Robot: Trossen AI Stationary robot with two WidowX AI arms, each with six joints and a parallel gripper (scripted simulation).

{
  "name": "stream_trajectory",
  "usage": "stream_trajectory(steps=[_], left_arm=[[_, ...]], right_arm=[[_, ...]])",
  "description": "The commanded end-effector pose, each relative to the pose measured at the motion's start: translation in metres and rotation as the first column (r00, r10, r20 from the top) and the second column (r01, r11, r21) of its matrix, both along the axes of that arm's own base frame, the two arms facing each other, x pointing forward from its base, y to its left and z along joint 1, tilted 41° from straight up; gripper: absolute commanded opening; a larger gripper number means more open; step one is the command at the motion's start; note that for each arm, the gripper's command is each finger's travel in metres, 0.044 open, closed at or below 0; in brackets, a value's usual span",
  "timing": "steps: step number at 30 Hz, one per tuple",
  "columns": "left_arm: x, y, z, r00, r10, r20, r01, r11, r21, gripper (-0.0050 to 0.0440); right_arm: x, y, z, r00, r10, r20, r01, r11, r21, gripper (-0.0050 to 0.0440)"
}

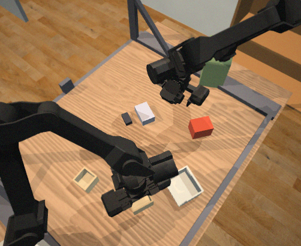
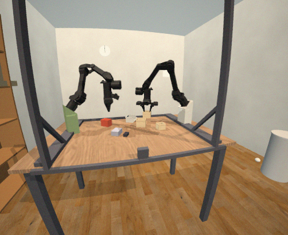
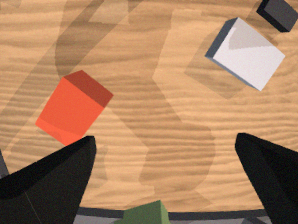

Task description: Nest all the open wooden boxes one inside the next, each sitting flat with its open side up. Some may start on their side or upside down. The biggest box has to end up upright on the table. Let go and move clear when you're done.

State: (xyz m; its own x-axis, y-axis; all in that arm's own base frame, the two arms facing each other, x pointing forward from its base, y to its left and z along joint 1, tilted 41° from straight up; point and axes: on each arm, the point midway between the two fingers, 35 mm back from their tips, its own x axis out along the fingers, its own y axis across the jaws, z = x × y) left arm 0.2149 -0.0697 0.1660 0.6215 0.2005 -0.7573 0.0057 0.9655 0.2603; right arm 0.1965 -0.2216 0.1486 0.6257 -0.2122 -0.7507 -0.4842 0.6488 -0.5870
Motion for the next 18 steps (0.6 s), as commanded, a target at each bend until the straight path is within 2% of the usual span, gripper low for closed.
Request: stream_trajectory(steps=[1,6,16,18], left_arm=[[0.0,0.0,0.004,1.0,0.005,0.015,-0.004,1.0,-0.015,0.04],[0.0,0.0,0.004,1.0,0.005,0.015,-0.004,1.0,-0.015,0.04],[0.0,0.0,0.004,1.0,0.005,0.015,-0.004,1.0,-0.015,0.04],[0.0,0.0,0.004,1.0,0.005,0.015,-0.004,1.0,-0.015,0.04]], right_arm=[[-0.006,0.003,0.016,1.0,0.007,0.014,-0.006,1.0,-0.019,0.0295],[0.003,0.002,0.02,1.0,-0.001,0.012,0.001,1.0,-0.026,0.0295],[0.029,0.028,0.063,1.0,0.002,0.015,-0.002,1.0,-0.023,0.0295],[0.029,0.028,0.063,1.0,0.002,0.015,-0.002,1.0,-0.023,0.0295]])
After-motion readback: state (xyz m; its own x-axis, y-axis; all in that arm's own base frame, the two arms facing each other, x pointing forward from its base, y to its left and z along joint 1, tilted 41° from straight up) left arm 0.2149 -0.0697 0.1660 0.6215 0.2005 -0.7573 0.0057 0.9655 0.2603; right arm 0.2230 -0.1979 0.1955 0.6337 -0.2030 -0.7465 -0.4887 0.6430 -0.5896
